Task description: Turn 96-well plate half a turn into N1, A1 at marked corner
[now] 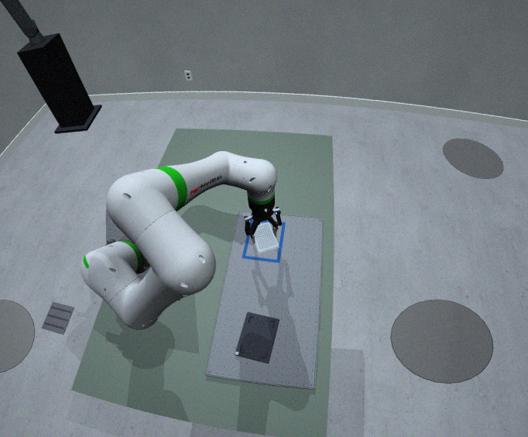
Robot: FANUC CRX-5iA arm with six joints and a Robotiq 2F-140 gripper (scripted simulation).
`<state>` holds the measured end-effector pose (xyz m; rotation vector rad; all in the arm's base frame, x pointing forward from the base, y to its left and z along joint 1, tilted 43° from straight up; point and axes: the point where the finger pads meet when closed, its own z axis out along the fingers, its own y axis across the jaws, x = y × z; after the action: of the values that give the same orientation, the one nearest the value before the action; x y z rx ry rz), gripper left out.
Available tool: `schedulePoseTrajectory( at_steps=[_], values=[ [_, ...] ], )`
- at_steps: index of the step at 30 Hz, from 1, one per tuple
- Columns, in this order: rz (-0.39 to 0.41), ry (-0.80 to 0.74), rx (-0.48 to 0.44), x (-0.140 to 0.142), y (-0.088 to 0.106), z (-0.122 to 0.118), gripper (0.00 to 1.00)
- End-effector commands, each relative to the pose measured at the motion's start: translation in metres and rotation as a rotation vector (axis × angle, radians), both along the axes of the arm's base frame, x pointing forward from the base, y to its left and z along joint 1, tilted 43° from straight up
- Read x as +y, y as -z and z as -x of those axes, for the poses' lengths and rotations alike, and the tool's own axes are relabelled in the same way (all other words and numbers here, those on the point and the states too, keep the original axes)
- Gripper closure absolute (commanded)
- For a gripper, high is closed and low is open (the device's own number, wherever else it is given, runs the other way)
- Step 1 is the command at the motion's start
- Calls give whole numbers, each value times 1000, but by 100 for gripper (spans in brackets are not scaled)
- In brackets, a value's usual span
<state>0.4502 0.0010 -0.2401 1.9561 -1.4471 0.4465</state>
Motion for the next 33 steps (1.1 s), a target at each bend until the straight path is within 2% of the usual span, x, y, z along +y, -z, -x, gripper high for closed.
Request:
schedulePoseTrajectory(
  at_steps=[1, 33],
  values=[
    [0, 0, 0, -1, 1, 0, 100],
    [0, 0, 0, -10, 11, 1, 100]
  ],
)
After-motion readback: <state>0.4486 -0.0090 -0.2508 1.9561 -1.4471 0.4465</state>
